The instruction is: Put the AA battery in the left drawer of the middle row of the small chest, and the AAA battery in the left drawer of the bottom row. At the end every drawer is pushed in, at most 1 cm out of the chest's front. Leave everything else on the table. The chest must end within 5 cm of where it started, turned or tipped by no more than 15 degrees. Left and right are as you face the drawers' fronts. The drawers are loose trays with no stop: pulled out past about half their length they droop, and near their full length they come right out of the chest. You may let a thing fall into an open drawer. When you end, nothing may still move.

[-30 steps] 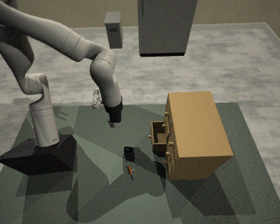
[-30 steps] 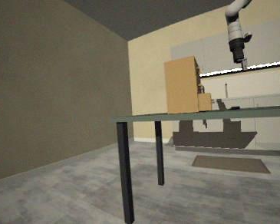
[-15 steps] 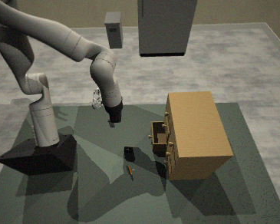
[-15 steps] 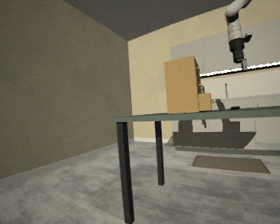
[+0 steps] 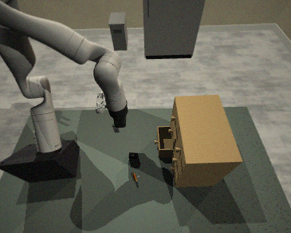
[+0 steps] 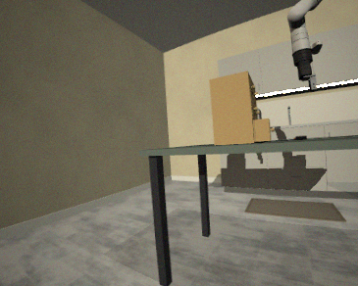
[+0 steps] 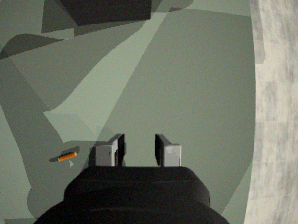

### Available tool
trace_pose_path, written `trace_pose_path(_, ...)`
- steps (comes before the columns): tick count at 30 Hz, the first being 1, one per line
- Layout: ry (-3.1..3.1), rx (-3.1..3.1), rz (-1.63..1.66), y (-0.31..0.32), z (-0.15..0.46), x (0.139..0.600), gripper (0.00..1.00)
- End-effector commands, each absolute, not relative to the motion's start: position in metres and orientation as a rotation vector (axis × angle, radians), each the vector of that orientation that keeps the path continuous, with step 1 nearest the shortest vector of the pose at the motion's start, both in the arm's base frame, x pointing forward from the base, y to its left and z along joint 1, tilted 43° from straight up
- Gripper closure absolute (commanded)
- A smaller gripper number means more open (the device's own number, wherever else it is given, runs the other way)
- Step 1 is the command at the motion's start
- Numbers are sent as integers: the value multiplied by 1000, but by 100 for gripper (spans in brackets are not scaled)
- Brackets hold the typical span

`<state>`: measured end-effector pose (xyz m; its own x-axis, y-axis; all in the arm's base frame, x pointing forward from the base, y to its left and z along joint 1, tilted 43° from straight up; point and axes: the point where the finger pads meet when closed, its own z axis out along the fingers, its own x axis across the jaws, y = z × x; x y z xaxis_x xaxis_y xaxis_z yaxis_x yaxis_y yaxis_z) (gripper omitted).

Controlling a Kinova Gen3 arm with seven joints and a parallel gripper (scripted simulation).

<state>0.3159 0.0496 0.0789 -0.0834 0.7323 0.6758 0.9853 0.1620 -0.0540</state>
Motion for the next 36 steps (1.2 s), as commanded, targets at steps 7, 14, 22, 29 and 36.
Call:
trace_pose_path(7, -1834, -1657, -567, 50, 75, 320, 33)
trace_pose_path(14, -1579, -1832, -497, 50, 43, 341, 33)
trace_pose_path(22, -1082, -2107, -293, 46, -37, 369, 33)
trace_pose_path(29, -801, -2235, -147, 39, -92, 375, 33)
trace_pose_path(36, -592, -2321, -29, 32, -138, 374, 33)
